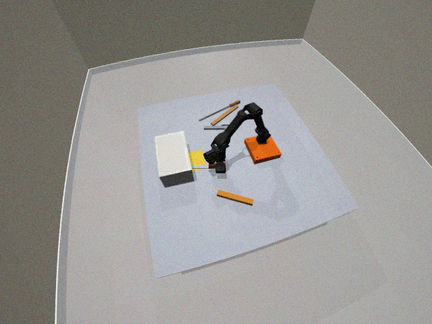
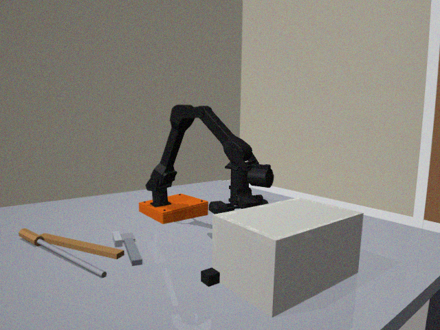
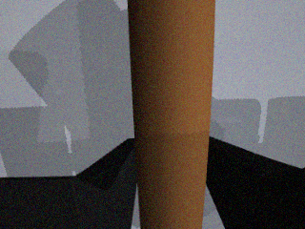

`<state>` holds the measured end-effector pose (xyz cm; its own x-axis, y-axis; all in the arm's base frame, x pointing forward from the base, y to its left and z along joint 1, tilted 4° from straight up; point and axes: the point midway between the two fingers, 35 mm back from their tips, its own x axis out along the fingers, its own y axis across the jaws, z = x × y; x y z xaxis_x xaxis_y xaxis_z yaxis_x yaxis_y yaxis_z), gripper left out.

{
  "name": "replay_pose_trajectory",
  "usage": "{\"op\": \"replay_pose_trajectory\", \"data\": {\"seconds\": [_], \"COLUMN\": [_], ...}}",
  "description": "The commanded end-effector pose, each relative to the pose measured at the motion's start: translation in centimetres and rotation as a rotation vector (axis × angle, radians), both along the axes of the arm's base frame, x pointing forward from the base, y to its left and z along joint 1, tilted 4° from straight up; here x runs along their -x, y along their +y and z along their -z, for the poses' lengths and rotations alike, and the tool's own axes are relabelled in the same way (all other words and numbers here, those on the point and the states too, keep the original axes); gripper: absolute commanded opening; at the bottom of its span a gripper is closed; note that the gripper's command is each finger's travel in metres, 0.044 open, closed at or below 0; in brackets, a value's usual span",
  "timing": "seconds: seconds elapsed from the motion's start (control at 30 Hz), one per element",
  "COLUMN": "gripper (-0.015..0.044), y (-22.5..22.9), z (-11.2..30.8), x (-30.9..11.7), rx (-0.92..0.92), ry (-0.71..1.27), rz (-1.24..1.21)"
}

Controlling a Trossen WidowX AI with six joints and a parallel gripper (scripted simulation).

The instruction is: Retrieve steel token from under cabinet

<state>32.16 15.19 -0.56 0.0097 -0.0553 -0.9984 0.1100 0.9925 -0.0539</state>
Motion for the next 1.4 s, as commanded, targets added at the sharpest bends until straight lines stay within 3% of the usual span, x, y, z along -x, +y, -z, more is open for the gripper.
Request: {"op": "replay_pose_trajectory", "data": {"seconds": [0.0,1.37], "gripper": [0.0,0.0], "y": [0.0,-0.4], "z": [0.0,-0.2], "x": [-0.7,-4.9], "rx": [-0.003,-0.003], "ry": [0.001,-0.003], "rz": [0.0,0.0]}}
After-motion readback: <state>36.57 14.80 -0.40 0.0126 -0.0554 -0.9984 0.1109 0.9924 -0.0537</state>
